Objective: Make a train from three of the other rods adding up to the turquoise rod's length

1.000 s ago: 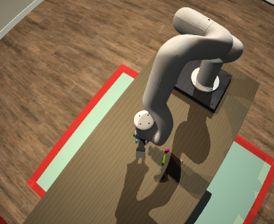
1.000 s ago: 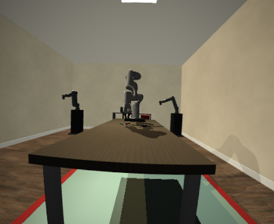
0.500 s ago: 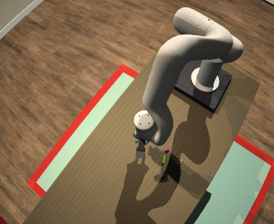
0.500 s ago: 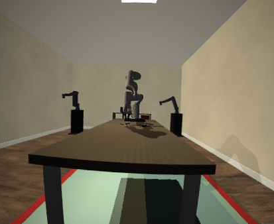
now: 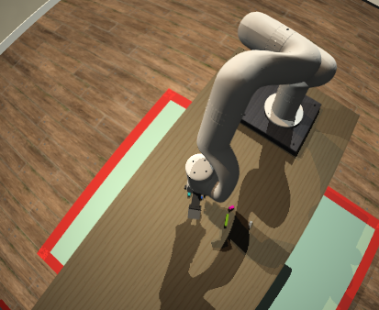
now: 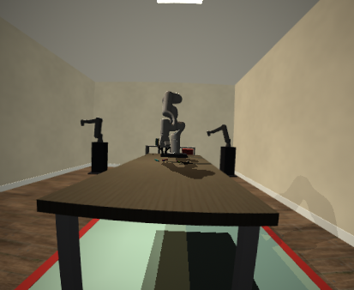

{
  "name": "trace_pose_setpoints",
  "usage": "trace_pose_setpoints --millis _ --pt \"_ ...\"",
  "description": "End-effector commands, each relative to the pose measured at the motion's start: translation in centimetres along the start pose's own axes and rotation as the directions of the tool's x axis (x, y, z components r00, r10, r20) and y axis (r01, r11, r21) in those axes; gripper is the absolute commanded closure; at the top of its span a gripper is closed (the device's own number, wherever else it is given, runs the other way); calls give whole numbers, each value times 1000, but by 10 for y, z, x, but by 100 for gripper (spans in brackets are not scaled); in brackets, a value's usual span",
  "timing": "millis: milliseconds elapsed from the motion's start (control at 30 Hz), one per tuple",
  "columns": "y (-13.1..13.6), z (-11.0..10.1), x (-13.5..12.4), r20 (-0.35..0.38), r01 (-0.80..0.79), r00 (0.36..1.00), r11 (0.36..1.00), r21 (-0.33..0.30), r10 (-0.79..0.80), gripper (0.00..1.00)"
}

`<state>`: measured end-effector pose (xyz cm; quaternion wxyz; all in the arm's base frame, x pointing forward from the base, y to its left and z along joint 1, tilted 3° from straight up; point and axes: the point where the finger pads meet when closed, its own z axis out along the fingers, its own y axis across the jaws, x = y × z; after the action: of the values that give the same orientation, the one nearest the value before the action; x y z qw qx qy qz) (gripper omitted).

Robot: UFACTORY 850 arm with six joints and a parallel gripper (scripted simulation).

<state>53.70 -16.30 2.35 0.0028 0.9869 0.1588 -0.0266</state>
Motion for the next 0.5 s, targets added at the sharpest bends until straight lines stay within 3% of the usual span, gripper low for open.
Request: trace_pose_setpoints --millis 0,467 --pt "1 5 1 -2 0 1000 1000 -1 0 76" --pt "0 23 1 -2 0 1000 1000 -1 0 76"
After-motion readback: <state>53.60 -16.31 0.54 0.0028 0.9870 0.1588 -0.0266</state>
